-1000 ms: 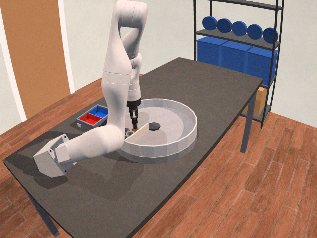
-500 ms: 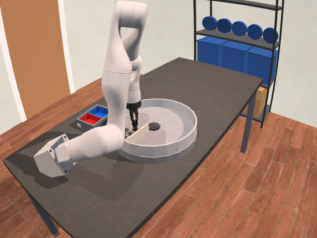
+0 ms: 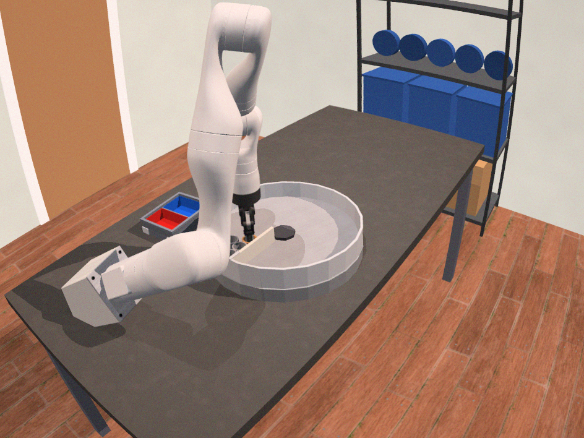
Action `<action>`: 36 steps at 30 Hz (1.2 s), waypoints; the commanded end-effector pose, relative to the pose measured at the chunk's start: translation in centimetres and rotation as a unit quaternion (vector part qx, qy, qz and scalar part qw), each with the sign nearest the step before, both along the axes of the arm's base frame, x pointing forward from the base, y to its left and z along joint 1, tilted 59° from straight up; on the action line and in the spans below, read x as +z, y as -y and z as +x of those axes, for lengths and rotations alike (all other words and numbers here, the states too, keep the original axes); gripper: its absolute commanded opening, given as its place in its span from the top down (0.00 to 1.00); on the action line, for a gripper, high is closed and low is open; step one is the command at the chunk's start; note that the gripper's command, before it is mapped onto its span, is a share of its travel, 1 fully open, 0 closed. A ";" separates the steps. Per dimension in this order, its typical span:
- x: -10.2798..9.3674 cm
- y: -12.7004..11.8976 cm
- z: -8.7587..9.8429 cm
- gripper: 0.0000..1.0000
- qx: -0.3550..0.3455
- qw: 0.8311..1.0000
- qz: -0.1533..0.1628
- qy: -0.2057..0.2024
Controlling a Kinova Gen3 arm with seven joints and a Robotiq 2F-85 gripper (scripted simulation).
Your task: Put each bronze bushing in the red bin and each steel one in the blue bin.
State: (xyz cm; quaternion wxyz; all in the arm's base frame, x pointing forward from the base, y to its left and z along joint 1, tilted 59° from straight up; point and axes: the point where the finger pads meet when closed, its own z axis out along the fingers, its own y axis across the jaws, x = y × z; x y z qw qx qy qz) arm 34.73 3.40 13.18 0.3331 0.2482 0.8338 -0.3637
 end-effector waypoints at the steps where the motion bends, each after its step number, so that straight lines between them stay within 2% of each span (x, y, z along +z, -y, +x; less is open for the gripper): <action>1: 0.0 0.2 0.0 0.82 -0.002 1.000 -0.001 0.000; 7: 0.0 0.2 0.0 0.82 -0.002 1.000 -0.001 0.000; 8: 0.0 0.2 0.0 1.00 -0.001 1.000 -0.001 0.000; 36: -0.1 0.0 0.1 1.00 0.001 1.000 0.001 0.000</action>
